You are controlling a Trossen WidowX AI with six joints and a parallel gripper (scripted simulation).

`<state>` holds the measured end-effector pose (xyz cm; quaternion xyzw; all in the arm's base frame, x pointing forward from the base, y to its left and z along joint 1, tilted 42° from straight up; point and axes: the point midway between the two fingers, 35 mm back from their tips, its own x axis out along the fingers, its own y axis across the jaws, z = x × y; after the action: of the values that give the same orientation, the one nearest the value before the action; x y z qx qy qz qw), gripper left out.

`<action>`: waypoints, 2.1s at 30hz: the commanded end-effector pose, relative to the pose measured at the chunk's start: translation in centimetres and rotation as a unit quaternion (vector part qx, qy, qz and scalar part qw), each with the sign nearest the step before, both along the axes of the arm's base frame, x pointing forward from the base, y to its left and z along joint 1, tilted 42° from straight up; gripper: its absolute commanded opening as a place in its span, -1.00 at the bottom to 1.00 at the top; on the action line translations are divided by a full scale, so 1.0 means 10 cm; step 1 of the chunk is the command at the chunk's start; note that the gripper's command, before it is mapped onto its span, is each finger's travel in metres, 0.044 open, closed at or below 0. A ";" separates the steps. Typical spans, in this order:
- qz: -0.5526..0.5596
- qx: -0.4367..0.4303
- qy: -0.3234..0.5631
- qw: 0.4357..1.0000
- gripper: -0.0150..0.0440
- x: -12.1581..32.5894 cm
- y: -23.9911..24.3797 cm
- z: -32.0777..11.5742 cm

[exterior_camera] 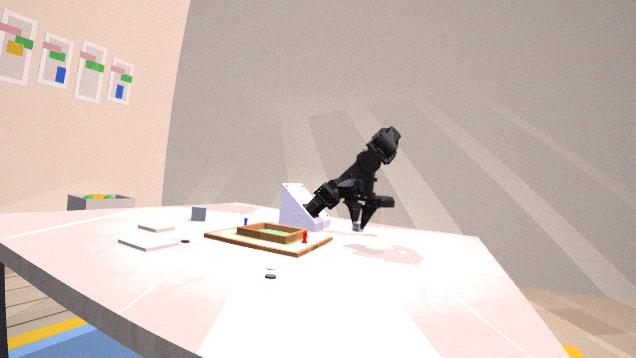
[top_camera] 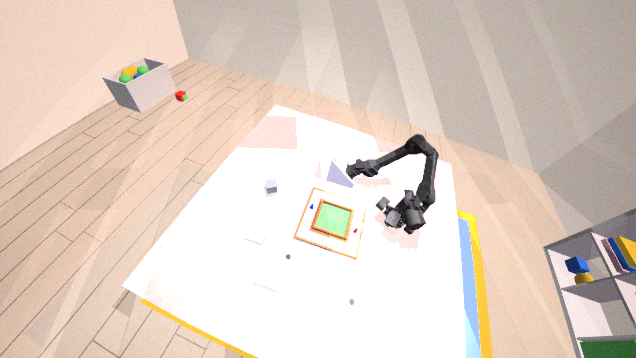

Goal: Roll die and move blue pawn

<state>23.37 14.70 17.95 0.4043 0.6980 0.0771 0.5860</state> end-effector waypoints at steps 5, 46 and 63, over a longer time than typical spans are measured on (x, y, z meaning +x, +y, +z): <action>0.000 0.006 -0.004 1.000 -0.49 -0.06 -0.31 0.40; -0.380 0.008 0.325 0.866 -0.49 0.43 -1.88 -1.30; -0.412 -0.079 0.340 0.842 -0.49 0.33 -1.94 -1.50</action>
<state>27.05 -4.94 3.09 0.6347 0.6310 -0.3341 0.2954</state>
